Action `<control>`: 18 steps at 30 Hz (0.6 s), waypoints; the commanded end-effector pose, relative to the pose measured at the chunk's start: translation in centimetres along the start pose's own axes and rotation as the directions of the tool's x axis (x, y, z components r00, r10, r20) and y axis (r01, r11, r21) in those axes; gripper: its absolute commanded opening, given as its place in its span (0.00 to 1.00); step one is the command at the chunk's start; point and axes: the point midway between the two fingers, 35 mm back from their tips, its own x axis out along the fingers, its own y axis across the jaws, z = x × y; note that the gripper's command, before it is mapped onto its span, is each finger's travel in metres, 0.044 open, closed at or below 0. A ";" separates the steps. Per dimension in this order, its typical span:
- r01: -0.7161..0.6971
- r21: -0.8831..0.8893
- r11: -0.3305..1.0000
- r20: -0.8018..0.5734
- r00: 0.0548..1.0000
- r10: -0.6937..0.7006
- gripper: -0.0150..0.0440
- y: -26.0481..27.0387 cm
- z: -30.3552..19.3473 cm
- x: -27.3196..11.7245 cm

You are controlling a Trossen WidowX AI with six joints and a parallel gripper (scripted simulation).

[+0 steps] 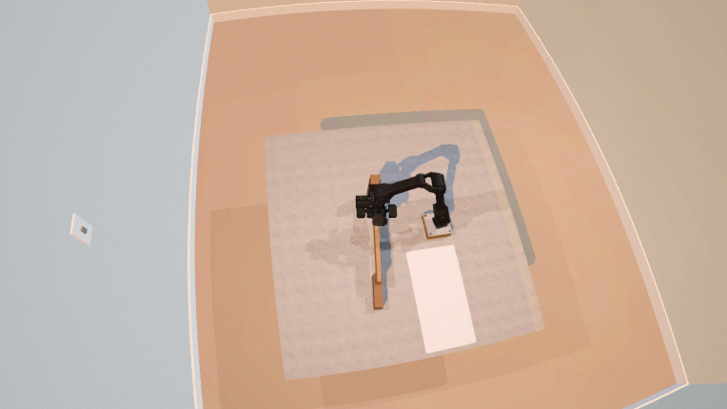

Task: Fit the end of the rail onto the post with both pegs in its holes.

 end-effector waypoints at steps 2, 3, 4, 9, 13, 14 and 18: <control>0.008 -0.001 1.000 -0.001 1.000 -0.008 0.25 -0.1 0.3 -0.3; 0.008 -0.001 1.000 -0.001 1.000 -0.008 0.25 -0.1 0.3 -0.3; 0.008 -0.001 1.000 -0.001 1.000 -0.008 0.25 -0.1 0.3 -0.3; 0.008 -0.001 1.000 -0.001 1.000 -0.008 0.25 -0.1 0.3 -0.2; 0.008 -0.001 1.000 -0.001 1.000 -0.008 0.25 -0.2 0.3 -0.2; 0.008 -0.001 1.000 -0.001 1.000 -0.008 0.25 -0.2 0.3 -0.2; 0.008 -0.001 1.000 -0.001 1.000 -0.008 0.25 -0.2 0.3 -0.1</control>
